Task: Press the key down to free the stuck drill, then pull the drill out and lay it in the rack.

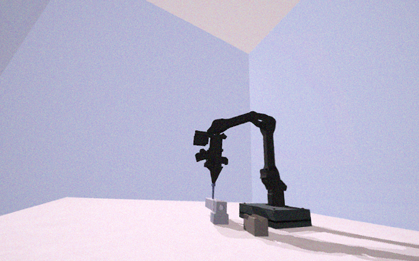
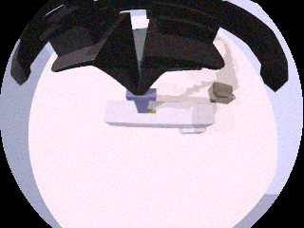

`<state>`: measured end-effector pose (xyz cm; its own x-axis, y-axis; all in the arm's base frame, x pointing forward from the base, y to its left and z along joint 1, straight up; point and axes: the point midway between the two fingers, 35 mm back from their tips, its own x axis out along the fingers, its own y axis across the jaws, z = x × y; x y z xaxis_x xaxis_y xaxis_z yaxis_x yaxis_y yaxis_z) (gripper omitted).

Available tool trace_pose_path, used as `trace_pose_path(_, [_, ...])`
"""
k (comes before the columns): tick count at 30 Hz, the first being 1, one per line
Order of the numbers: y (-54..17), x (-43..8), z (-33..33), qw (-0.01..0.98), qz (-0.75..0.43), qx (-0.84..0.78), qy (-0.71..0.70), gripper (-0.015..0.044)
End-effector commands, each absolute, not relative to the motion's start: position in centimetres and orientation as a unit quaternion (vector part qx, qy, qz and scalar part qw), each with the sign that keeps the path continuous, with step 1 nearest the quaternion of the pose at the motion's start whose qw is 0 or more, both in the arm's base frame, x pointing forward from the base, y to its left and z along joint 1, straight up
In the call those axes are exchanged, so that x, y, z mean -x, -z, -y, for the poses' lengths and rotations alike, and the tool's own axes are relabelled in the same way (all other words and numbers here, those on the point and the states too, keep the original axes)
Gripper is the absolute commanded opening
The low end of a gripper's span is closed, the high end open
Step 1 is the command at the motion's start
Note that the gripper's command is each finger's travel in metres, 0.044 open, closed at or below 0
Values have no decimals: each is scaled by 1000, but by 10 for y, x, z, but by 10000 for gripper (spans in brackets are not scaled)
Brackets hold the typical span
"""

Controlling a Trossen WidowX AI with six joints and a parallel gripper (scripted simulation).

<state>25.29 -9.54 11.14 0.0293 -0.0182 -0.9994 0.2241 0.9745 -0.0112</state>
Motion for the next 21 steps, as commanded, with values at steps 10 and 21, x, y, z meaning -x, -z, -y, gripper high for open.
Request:
trace_pose_path(10, [-110,-261,92,714,-691,-76,81,0])
trace_pose_path(21, [-112,-261,92,714,-691,-76,81,0])
